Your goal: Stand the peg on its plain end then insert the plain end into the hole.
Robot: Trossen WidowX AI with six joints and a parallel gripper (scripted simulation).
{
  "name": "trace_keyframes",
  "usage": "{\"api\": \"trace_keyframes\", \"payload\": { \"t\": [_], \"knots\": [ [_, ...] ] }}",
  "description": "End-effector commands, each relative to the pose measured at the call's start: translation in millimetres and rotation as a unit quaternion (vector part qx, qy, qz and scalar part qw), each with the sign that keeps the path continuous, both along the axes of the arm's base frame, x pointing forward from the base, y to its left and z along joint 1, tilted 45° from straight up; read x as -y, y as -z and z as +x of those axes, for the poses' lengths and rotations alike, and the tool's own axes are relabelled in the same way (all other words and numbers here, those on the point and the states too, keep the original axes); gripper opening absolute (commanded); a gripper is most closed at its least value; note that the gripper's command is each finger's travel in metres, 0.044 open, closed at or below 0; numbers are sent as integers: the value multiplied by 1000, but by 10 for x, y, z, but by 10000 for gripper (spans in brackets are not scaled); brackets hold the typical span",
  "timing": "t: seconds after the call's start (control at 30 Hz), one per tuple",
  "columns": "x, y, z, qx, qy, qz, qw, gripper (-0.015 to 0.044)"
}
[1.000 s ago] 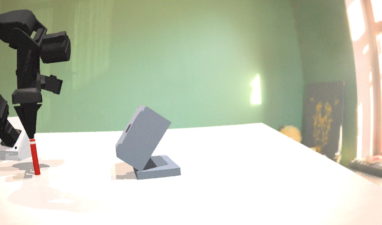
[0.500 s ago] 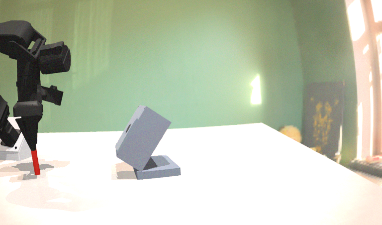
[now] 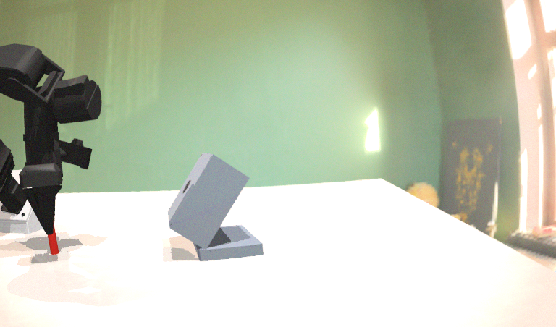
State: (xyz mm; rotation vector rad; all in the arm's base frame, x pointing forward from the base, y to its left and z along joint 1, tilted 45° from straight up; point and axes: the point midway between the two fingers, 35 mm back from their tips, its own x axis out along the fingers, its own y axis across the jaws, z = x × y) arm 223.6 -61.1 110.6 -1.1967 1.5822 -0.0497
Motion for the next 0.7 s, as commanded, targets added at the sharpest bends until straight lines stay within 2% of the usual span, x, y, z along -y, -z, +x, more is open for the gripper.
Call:
{"api": "trace_keyframes", "payload": {
  "t": [0.0, 0.43, 0.67],
  "knots": [
    [-5, -5, 3, 1, 0, 0, 1000, 387],
    [-5, -5, 3, 1, 0, 0, 1000, 46],
    [-9, -8, 3, 1, 0, 0, 1000, 0]
  ]
}}
